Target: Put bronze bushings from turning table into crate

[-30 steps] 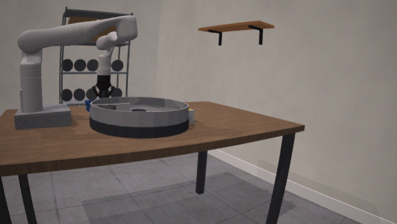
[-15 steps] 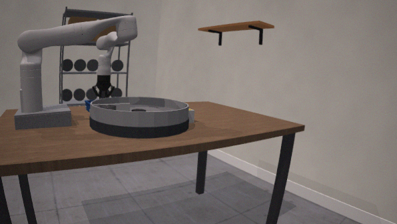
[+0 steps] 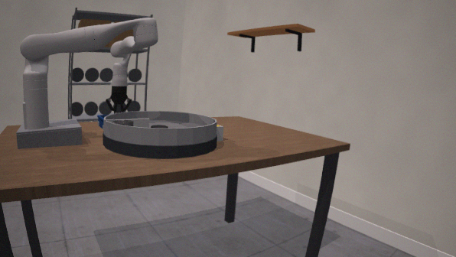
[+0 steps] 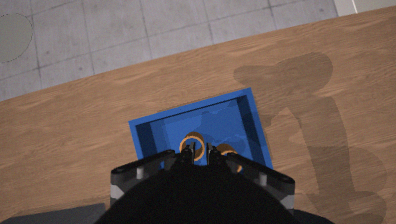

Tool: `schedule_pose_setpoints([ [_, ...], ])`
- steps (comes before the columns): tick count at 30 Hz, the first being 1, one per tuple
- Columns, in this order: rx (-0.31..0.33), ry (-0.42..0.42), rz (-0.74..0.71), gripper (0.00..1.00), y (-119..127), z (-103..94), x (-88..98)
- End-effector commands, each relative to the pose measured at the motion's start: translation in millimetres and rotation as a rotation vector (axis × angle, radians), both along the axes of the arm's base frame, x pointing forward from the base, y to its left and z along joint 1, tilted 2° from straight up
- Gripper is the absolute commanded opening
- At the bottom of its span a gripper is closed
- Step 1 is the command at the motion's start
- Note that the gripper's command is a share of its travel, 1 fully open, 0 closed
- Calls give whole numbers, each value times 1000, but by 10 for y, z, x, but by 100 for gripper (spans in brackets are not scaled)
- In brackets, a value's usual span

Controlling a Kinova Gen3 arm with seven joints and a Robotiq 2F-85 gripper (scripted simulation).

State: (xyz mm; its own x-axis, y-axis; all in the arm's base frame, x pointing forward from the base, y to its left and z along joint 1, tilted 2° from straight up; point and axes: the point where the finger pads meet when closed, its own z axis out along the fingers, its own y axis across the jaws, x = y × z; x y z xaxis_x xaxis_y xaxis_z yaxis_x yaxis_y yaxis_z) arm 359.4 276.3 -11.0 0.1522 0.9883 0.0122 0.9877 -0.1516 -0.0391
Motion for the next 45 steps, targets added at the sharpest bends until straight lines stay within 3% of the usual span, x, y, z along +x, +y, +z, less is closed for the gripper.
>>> schedule_pose_setpoints([
  [1, 1, -1, 0, 19, 2, 7, 4],
  [45, 2, -6, -3, 19, 13, 141, 13],
])
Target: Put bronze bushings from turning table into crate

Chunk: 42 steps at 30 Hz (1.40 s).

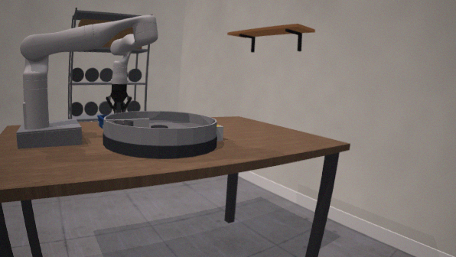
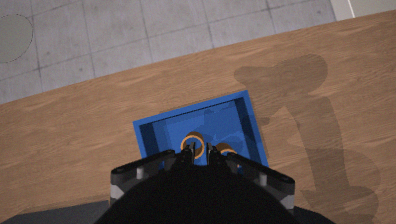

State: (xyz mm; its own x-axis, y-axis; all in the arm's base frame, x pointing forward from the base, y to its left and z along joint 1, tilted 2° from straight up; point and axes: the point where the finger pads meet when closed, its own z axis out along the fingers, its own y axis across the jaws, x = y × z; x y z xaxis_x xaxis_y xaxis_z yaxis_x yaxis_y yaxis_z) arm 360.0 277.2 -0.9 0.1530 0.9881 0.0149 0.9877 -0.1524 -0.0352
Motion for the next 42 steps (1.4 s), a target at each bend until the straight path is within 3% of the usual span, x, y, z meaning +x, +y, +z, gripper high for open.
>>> schedule_pose_setpoints([
  [1, 0, -2, -2, 19, 4, 40, 7],
  [10, 0, -2, -2, 19, 4, 40, 7],
  [15, 0, -1, -3, 19, -11, 599, 29],
  [27, 0, -1, -3, 19, -11, 599, 29],
  [32, 2, 1, -11, 19, -9, 1151, 40],
  [42, 2, 1, -11, 19, -9, 1151, 40],
])
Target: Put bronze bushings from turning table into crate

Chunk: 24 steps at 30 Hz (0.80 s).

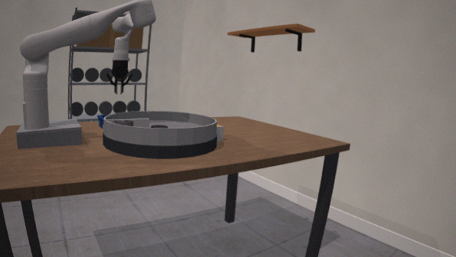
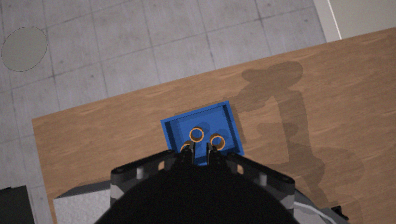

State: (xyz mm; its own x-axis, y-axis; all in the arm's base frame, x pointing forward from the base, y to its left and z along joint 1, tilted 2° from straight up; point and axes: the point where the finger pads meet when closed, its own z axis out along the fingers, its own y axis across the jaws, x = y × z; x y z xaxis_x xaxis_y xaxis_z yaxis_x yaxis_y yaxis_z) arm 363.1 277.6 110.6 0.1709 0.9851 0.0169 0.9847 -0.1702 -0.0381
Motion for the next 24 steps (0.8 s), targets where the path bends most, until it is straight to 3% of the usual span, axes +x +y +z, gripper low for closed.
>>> schedule_pose_setpoints([
  [1, -1, -2, 7, 19, -12, 36, 9],
  [24, 1, -2, 0, 19, 2, 10, 5],
])
